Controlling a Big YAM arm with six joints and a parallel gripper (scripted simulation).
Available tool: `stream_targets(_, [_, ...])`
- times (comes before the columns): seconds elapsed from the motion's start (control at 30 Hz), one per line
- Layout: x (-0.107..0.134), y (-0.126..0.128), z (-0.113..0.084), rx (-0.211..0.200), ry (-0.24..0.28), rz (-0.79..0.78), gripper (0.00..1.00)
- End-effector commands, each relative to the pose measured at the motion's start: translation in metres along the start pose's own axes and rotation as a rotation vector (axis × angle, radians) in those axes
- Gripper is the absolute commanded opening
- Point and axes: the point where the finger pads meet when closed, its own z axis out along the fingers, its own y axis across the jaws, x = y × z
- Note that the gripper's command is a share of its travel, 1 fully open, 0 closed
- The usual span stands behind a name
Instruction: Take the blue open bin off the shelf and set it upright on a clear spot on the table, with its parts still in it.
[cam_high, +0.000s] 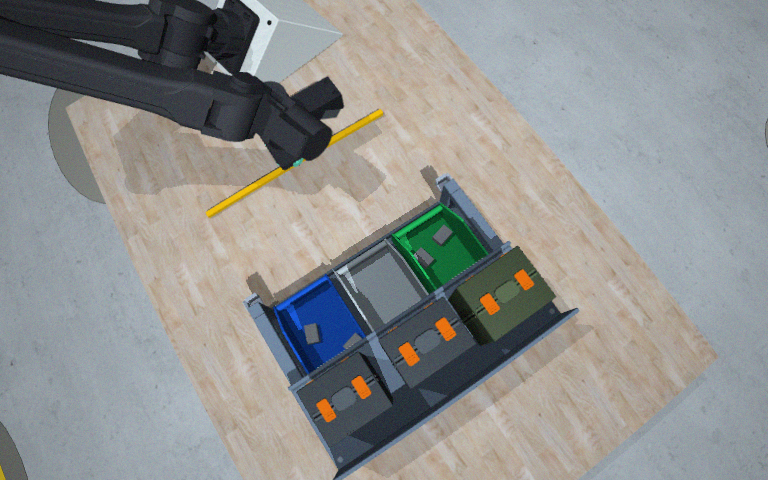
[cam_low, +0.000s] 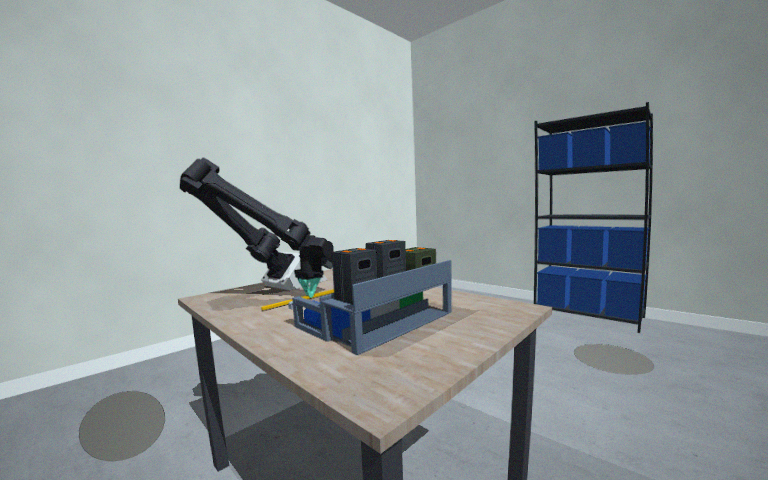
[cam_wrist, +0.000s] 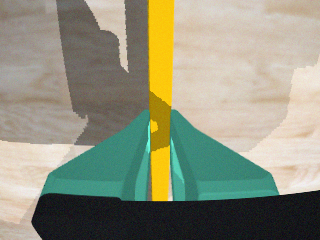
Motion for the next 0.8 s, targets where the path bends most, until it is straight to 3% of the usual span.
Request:
stream_targets(0.0, [-0.0003,-0.007,-0.0015,0.018,-0.004,0.004,0.0])
stream_targets(0.23, [-0.0003,-0.007,-0.0015,0.018,-0.004,0.004,0.0])
stream_targets(0.27, [-0.0003,-0.007,-0.0015,0.018,-0.004,0.004,0.43])
stream_targets(0.77, [-0.0003,-0.007,-0.0015,0.018,-0.004,0.004,0.43])
